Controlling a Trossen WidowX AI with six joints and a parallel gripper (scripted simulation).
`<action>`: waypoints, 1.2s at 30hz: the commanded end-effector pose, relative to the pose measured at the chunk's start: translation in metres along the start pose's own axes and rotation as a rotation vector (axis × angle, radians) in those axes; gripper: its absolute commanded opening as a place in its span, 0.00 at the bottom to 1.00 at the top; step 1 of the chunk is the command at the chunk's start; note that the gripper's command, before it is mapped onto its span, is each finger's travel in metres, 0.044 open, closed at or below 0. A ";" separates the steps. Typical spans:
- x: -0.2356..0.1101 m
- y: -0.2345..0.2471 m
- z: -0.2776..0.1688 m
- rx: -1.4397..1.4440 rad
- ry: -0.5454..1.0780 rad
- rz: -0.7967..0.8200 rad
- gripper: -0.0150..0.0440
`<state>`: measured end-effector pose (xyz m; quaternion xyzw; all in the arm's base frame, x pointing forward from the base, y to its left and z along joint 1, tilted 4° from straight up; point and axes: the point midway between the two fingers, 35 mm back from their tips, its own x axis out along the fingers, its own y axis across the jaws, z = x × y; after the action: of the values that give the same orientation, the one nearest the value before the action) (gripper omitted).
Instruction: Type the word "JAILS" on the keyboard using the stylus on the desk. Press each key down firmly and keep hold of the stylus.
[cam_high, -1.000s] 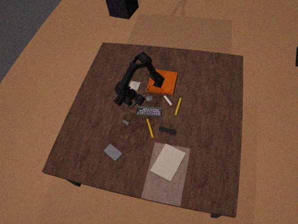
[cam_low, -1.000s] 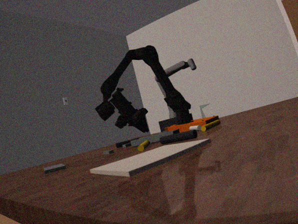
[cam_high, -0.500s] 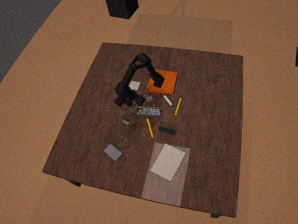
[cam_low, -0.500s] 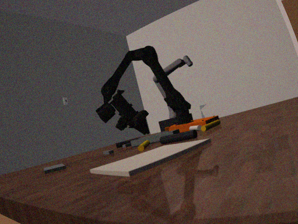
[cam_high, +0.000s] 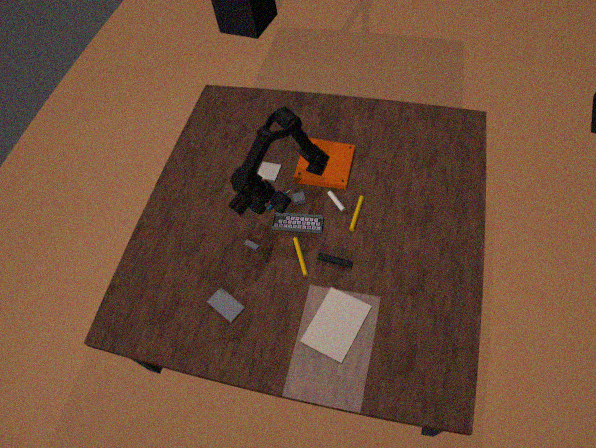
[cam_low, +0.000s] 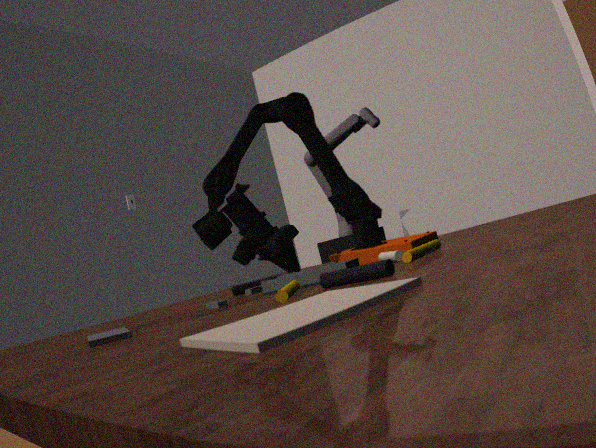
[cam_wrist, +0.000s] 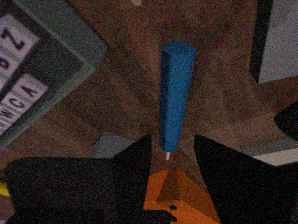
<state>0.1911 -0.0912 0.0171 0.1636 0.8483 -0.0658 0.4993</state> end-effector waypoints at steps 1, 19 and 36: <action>0.005 0.000 0.000 -0.002 0.008 0.001 0.51; 0.015 0.000 0.006 -0.002 0.009 0.001 0.51; 0.015 0.000 0.008 -0.003 0.005 -0.001 0.29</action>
<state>0.1902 -0.0900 0.0000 0.1628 0.8499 -0.0643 0.4970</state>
